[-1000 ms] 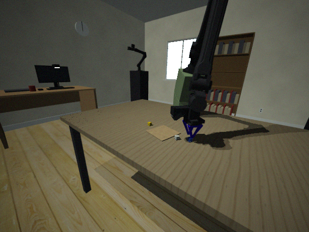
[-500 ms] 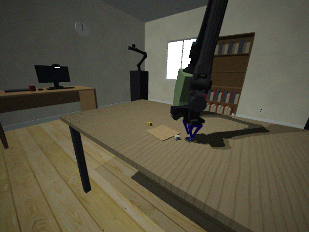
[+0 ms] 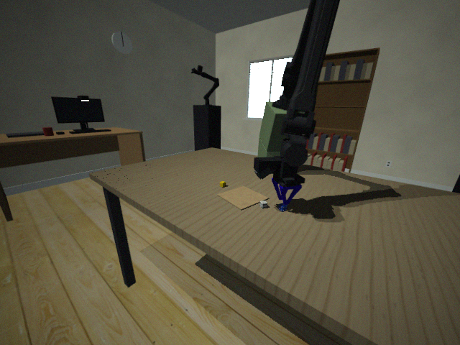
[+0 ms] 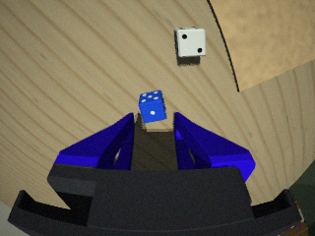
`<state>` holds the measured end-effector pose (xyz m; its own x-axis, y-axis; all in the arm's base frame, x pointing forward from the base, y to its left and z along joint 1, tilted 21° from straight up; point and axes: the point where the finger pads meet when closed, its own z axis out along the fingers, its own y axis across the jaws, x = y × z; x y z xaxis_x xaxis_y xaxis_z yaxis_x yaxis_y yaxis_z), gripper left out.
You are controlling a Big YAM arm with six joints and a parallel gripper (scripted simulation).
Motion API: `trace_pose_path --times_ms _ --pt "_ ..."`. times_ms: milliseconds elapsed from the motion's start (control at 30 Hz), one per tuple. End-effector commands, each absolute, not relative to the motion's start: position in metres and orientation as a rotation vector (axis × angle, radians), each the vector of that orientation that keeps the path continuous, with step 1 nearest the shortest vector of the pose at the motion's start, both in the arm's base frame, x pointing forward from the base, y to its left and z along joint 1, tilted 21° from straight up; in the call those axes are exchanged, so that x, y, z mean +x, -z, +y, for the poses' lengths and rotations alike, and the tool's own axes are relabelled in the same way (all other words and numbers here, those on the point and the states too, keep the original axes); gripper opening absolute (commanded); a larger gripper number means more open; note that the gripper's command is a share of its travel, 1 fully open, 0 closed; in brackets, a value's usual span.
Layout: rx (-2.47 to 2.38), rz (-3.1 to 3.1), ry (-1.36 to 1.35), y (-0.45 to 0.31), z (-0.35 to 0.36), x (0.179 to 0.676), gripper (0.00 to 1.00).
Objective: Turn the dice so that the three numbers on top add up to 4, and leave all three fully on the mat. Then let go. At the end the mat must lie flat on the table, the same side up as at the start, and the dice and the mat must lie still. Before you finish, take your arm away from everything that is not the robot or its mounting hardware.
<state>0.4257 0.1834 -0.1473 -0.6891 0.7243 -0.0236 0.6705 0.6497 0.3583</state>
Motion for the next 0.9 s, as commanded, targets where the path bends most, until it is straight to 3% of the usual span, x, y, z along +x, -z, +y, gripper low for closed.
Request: trace_pose_path --times_ms 0,867 --pt "1.15 2.684 -0.501 0.1435 0.1884 0.4274 0.34" --pt "1.151 2.689 -0.496 0.1525 0.1905 0.4296 0.34"
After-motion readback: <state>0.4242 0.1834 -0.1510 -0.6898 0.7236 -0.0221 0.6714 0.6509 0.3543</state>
